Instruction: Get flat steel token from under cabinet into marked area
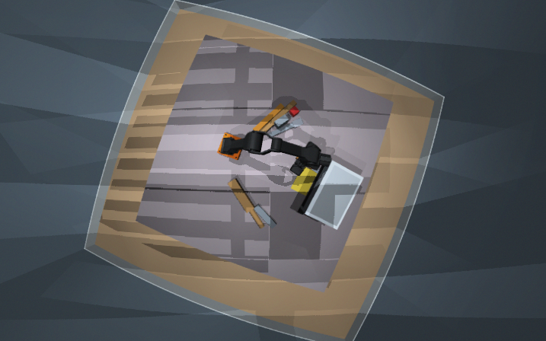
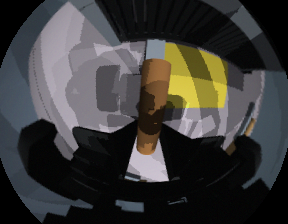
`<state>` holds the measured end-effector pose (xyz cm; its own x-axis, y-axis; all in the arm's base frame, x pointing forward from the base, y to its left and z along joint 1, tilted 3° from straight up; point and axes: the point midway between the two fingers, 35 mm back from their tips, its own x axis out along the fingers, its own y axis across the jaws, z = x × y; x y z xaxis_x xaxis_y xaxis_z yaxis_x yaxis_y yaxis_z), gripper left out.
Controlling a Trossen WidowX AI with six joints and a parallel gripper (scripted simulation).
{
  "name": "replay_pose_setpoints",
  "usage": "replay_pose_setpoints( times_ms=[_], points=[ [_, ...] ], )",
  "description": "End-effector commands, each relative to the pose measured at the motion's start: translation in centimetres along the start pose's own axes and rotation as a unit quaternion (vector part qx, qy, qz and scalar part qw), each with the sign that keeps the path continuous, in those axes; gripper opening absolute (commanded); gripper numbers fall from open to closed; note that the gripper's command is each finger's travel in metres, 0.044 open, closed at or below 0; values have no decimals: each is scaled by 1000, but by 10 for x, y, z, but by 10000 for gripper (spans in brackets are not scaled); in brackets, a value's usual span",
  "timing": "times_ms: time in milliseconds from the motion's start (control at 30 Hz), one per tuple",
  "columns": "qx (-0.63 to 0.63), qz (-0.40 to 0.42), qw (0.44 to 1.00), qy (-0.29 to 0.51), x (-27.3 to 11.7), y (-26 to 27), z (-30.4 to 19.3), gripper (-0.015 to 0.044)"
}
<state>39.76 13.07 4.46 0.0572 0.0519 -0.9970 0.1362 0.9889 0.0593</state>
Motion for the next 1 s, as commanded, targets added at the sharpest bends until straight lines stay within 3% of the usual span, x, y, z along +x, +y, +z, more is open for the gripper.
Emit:
replay_pose_setpoints(
  times_ms=[0,967],
  points=[
    [3,-2,1000,0,1,-8,1,0],
    [3,-3,1000,0,1,-38,0,0]
  ],
)
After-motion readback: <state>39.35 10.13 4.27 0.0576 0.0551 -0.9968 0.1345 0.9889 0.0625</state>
